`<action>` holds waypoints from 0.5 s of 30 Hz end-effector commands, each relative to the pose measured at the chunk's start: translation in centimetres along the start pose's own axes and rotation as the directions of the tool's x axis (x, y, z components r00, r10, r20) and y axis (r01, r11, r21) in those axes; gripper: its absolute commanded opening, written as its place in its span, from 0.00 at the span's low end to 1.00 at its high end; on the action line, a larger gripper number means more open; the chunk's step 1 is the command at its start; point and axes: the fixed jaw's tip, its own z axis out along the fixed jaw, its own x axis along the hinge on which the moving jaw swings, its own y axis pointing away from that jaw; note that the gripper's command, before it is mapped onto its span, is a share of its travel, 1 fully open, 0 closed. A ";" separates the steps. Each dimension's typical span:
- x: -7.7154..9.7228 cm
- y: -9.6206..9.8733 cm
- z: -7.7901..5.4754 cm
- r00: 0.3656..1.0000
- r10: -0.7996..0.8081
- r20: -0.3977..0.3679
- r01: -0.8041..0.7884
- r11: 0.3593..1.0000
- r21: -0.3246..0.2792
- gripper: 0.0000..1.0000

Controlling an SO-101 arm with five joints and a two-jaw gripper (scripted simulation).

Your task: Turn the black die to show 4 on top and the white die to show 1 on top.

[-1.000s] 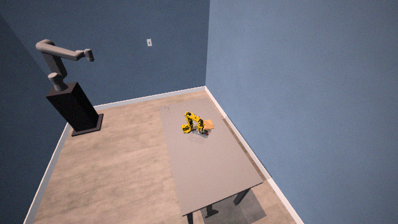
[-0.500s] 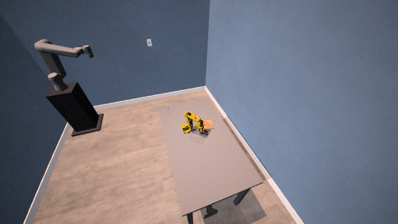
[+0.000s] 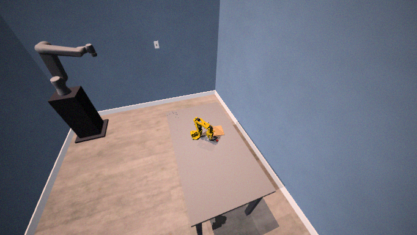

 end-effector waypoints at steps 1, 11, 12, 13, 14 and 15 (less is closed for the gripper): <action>0.1 -0.3 0.0 1.000 0.002 0.001 -0.002 1.000 0.021 0.00; 0.1 -0.3 0.2 1.000 0.002 0.001 -0.002 1.000 0.021 0.00; 0.1 -0.3 0.3 1.000 0.002 0.001 -0.002 1.000 0.021 0.00; 0.1 -0.3 0.4 1.000 0.002 0.001 -0.002 1.000 0.021 0.00; 0.1 -0.3 0.4 1.000 0.002 0.001 -0.002 1.000 0.021 0.00; 0.1 -0.3 0.5 1.000 0.002 0.001 -0.002 1.000 0.021 0.00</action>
